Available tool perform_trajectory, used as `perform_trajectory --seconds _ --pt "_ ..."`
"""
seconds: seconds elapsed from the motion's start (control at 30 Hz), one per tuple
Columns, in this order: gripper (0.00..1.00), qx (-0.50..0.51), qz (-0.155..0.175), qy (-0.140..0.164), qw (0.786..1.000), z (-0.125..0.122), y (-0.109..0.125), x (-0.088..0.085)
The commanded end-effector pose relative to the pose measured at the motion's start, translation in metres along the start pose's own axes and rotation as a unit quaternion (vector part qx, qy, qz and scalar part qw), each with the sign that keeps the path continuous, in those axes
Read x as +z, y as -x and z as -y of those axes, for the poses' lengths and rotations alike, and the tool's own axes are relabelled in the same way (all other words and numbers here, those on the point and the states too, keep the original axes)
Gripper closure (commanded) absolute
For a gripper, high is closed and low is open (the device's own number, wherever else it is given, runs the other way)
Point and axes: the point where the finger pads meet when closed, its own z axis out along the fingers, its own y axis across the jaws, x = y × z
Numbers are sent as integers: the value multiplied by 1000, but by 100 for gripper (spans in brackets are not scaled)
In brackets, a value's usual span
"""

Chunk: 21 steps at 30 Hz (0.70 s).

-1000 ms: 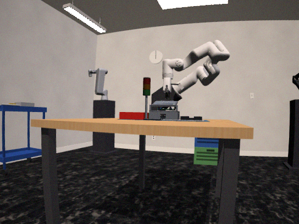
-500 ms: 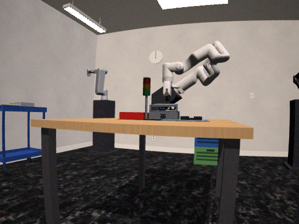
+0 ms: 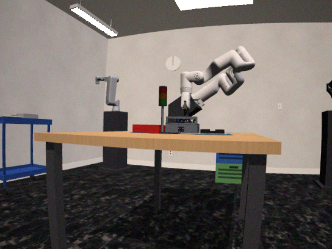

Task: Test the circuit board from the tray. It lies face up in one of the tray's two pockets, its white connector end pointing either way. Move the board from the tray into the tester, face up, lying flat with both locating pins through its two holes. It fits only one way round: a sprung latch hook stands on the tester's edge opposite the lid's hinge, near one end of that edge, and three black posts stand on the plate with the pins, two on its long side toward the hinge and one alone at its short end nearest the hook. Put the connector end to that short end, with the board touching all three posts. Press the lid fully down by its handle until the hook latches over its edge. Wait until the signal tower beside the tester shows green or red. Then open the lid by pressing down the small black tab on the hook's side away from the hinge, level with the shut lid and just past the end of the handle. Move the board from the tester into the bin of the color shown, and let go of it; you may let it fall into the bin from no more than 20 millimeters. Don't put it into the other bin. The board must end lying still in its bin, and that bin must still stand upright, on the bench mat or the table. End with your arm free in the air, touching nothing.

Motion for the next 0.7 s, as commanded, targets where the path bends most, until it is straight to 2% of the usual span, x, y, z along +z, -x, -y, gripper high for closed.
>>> perform_trajectory --seconds 0.0,0.67 --pt "100 0 1 1 1000 -1 0 2" --pt "100 0 1 1 1000 -1 0 4"
